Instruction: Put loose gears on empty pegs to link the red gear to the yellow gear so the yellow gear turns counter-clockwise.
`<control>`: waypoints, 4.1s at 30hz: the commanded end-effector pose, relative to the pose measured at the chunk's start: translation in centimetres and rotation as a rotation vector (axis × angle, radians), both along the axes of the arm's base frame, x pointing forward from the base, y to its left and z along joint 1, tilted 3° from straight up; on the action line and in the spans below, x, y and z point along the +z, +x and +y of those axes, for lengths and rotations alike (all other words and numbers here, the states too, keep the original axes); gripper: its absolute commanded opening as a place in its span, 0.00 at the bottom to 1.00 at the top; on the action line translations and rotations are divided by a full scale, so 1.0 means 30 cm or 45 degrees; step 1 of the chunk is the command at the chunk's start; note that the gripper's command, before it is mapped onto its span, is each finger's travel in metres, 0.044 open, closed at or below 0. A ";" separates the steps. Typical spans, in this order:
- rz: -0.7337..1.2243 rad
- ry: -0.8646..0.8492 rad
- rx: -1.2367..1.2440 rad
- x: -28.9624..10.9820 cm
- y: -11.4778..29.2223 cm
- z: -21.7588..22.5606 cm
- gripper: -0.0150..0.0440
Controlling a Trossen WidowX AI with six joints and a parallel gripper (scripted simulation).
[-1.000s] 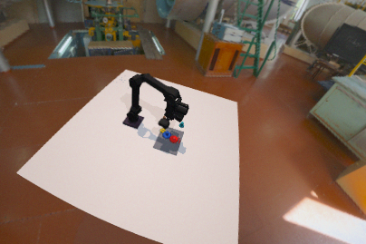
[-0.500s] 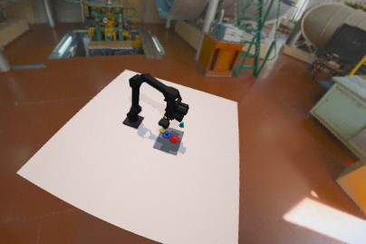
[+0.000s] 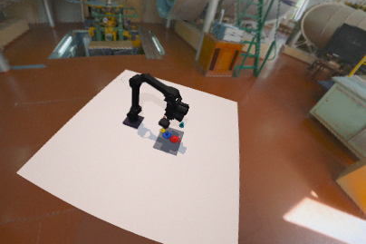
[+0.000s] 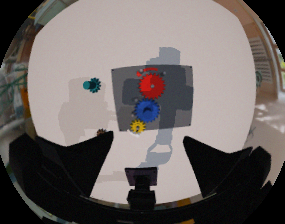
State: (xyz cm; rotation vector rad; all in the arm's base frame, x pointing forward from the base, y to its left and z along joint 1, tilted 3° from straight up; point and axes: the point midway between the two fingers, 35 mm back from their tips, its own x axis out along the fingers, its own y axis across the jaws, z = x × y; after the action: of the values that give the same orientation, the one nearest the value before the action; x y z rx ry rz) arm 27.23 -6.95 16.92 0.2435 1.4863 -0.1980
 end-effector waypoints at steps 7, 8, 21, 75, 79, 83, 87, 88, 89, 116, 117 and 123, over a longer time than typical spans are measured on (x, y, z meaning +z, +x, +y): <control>-0.034 0.021 0.056 0.058 0.045 0.323 1.00; -0.030 0.023 0.053 0.064 0.043 0.367 1.00; 0.009 0.037 0.004 0.143 -0.161 0.901 1.00; 0.010 0.037 0.001 0.147 -0.180 0.924 1.00; 0.010 0.037 0.001 0.147 -0.180 0.924 1.00; 0.010 0.037 0.001 0.147 -0.180 0.924 1.00; 0.010 0.037 0.001 0.147 -0.180 0.924 1.00; 0.010 0.037 0.001 0.147 -0.180 0.924 1.00; 0.010 0.037 0.001 0.147 -0.180 0.924 1.00; 0.010 0.037 0.001 0.147 -0.180 0.924 1.00; 0.010 0.037 0.001 0.147 -0.180 0.924 1.00; 0.010 0.037 0.001 0.147 -0.180 0.924 1.00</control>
State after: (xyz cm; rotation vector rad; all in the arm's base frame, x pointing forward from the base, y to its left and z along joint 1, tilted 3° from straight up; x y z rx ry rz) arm 21.81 20.78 21.47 0.2674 1.4955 -0.1684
